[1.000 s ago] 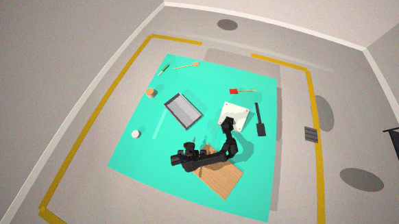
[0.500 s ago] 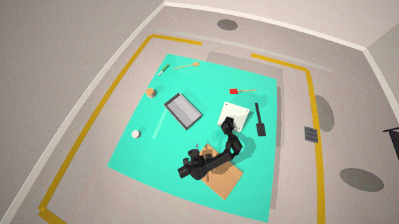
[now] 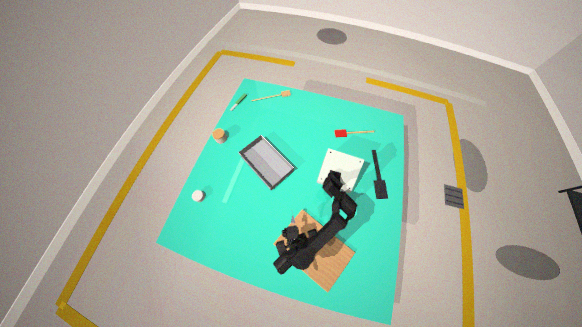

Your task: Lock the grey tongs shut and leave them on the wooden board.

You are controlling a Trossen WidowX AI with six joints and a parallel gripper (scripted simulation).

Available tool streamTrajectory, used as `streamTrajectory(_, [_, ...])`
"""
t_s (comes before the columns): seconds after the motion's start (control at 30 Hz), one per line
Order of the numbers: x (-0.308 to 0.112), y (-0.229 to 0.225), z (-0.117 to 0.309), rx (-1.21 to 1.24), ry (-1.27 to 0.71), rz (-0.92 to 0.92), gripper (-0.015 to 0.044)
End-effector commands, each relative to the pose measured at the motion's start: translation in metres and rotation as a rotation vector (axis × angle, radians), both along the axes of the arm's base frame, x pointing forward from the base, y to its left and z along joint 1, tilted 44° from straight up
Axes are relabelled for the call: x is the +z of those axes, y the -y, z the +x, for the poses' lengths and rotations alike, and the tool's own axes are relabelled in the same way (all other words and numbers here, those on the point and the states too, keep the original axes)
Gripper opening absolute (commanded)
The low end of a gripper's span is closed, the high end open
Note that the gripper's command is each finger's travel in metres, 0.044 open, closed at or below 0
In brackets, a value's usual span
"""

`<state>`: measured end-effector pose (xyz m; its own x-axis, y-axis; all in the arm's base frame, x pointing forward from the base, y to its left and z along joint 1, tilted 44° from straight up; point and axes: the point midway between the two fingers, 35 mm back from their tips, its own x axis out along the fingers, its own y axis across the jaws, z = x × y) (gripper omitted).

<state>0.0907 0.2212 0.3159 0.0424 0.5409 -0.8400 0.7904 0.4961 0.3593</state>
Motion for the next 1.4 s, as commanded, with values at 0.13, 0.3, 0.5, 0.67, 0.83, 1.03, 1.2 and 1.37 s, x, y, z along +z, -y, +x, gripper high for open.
streamTrajectory(0.13, [0.01,0.001,-0.024,0.048,0.055,0.031,-0.015])
streamTrajectory(0.3, [0.015,0.002,-0.038,0.08,0.083,0.053,-0.015])
streamTrajectory(0.5, [0.022,0.005,-0.054,0.117,0.113,0.084,-0.015])
streamTrajectory(0.67, [0.027,0.008,-0.066,0.147,0.133,0.115,-0.015])
streamTrajectory(0.83, [0.033,0.011,-0.077,0.175,0.148,0.148,-0.015])
streamTrajectory(1.03, [0.039,0.017,-0.09,0.206,0.16,0.189,-0.015])
streamTrajectory(1.2, [0.043,0.021,-0.097,0.224,0.165,0.214,-0.015])
streamTrajectory(1.37, [0.043,0.021,-0.097,0.224,0.165,0.214,-0.015])
